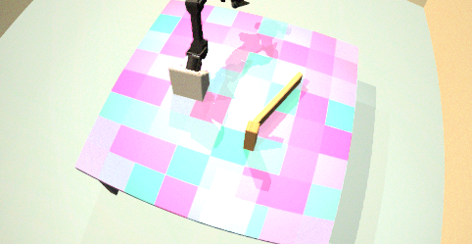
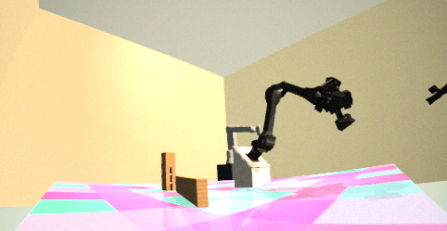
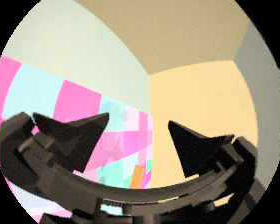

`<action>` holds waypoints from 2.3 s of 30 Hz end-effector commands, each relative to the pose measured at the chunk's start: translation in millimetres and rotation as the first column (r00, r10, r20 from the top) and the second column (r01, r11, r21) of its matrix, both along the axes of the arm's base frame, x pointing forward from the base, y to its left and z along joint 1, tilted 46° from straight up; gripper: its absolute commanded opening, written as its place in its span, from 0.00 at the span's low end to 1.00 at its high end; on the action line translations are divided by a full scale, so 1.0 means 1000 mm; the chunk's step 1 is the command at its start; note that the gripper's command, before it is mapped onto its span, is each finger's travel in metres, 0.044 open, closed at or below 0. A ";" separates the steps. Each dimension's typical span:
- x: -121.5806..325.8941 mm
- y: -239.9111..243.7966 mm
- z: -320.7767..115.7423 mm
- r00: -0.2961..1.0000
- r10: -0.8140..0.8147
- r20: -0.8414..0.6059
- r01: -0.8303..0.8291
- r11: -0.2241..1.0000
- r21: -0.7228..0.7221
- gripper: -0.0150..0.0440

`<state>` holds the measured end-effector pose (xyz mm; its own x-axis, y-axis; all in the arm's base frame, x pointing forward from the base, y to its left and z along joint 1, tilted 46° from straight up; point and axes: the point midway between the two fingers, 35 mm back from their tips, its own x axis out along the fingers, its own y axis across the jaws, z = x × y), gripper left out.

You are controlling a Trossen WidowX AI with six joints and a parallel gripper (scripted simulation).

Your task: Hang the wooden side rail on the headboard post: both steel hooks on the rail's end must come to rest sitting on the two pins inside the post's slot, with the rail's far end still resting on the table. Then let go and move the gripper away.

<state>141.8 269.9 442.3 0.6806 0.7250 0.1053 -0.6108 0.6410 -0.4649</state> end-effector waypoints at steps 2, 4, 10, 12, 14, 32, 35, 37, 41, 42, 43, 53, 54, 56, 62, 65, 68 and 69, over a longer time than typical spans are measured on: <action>0.032 0.013 -0.034 0.997 -0.054 0.048 0.061 0.984 -0.169 1.00; 0.045 0.016 -0.045 0.995 -0.069 0.076 0.085 0.968 -0.235 1.00; 0.089 0.016 -0.086 0.984 -0.092 0.151 0.150 0.886 -0.439 1.00; 0.105 0.014 -0.101 0.981 -0.093 0.171 0.169 0.845 -0.507 1.00; 0.121 0.009 -0.117 0.978 -0.090 0.187 0.183 0.800 -0.571 1.00; 0.223 -0.074 -0.248 0.989 -0.045 0.143 0.149 0.397 -0.906 1.00; 0.235 -0.097 -0.272 0.993 -0.022 0.113 0.114 0.324 -0.939 1.00; 0.242 -0.113 -0.289 0.996 -0.007 0.089 0.088 0.279 -0.956 1.00; 0.250 -0.146 -0.321 0.999 0.016 0.031 0.027 0.202 -0.979 1.00; 0.252 -0.154 -0.329 1.000 0.021 0.015 0.011 0.185 -0.983 1.00; 0.253 -0.163 -0.337 1.000 0.026 0.000 -0.005 0.169 -0.986 1.00; 0.243 -0.250 -0.414 0.983 0.101 -0.155 -0.161 0.060 -0.985 1.00; 0.241 -0.259 -0.421 0.980 0.110 -0.168 -0.175 0.055 -0.983 1.00; 0.234 -0.275 -0.435 0.973 0.129 -0.192 -0.200 0.047 -0.979 1.00; 0.206 -0.320 -0.474 0.952 0.184 -0.244 -0.258 0.055 -0.965 1.00; 0.189 -0.339 -0.491 0.944 0.211 -0.254 -0.274 0.073 -0.959 1.00; 0.171 -0.356 -0.506 0.939 0.237 -0.249 -0.278 0.096 -0.956 1.00; 0.165 -0.360 -0.511 0.938 0.247 -0.245 -0.277 0.103 -0.955 1.00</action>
<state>326.9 -81.1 -51.6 0.4356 0.3043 -0.8471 -0.6545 -0.5389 -0.5302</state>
